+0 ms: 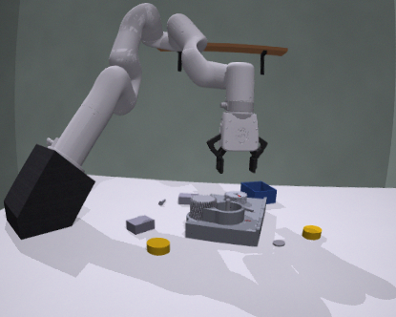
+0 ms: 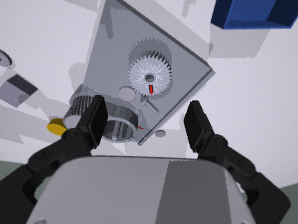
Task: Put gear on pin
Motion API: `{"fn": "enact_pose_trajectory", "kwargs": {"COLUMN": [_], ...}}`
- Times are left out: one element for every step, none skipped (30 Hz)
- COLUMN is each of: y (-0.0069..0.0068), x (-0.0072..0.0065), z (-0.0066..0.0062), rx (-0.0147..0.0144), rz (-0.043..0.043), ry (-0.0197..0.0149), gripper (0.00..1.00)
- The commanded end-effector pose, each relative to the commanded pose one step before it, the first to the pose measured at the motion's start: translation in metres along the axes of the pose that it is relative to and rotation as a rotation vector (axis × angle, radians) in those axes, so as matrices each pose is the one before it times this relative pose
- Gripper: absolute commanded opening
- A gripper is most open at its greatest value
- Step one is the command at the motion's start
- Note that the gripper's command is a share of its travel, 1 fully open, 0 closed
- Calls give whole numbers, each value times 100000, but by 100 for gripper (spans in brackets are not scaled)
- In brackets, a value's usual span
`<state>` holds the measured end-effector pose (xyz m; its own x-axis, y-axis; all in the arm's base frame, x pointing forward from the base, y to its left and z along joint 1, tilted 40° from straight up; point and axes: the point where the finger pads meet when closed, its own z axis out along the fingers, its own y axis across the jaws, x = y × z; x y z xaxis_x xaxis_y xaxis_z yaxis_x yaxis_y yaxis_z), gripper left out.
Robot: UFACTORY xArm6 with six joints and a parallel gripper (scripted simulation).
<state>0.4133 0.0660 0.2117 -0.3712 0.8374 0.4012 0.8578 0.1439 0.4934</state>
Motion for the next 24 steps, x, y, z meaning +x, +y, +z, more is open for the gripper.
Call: {"fn": "enact_pose_trajectory", "kwargs": {"y": [117,0,2,2,2,2,3,3,4,4,4,5,5,5,5,6,6,0,0,6,6,6,6,6], "x": [-6,0,1,1,1,1,1,1,1,1,1,1,0,0,0,0,-1,0,0,-1,-2,-2,-2,-3], "z": [-83,0,1,1,2,2,2,2,3,3,3,3,3,4,4,4,4,0,0,4,4,4,4,4], "rx": [-280,0,1,1,1,1,1,1,2,2,2,2,2,16,117,145,174,0,0,-401,401,394,310,240], "rz": [-4217,0,-2157,-2539,-2933,-3334,-3739,-4144,-4546,-4941,-5327,-5700,-6057,-6068,-4396,-4697,-4886,0,0,-14344,-3817,-3322,-3746,-4478], "ry": [-94,0,-1,-1,-1,-1,-1,-1,-1,-1,-1,-1,-1,-8,-53,-60,-65,0,0,103,-79,-68,-50,-39], "gripper": [100,100,100,100,100,100,100,100,100,100,100,100,100,100,100,100,100,100,100,100,100,100,100,100]}}
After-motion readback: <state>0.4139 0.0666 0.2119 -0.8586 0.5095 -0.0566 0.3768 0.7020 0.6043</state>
